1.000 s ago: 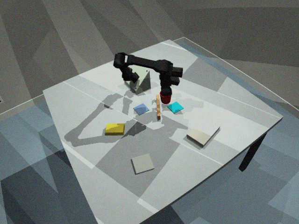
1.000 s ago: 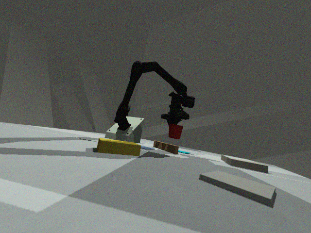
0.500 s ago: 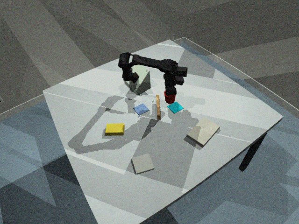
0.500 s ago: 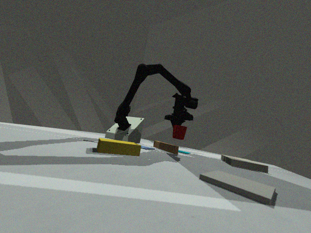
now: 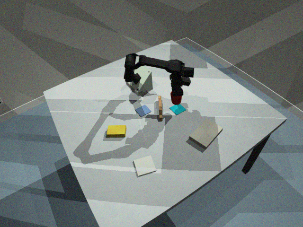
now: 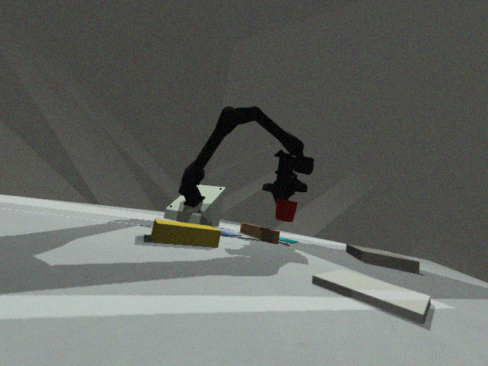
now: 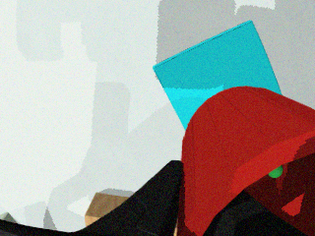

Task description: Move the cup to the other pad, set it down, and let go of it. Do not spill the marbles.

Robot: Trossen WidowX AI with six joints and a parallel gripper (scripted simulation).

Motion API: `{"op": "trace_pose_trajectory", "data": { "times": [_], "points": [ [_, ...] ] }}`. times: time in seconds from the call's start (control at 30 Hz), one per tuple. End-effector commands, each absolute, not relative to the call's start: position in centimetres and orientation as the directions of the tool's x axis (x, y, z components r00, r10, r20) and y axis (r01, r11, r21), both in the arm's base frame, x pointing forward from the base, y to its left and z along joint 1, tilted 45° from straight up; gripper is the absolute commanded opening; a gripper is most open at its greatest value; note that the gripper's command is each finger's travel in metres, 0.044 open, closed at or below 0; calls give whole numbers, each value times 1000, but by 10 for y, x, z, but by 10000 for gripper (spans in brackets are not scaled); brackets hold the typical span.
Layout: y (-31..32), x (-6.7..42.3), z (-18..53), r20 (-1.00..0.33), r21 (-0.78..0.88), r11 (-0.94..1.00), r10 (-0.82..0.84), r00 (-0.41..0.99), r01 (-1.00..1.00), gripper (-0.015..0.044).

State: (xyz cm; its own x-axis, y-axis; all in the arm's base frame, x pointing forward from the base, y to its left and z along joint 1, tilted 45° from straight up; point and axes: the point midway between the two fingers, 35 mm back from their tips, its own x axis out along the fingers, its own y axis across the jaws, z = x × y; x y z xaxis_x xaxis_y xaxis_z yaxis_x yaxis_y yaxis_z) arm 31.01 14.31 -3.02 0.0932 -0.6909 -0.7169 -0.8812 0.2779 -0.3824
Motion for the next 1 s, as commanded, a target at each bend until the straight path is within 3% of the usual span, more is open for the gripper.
{"op": "trace_pose_trajectory", "data": {
  "times": [0.0, 0.97],
  "points": [
    [148, 312, -36, -718, -380, 283, -691, 88, -881, 0],
    [120, 318, -68, -717, -381, 282, -692, 88, -880, 0]
  ]
}}
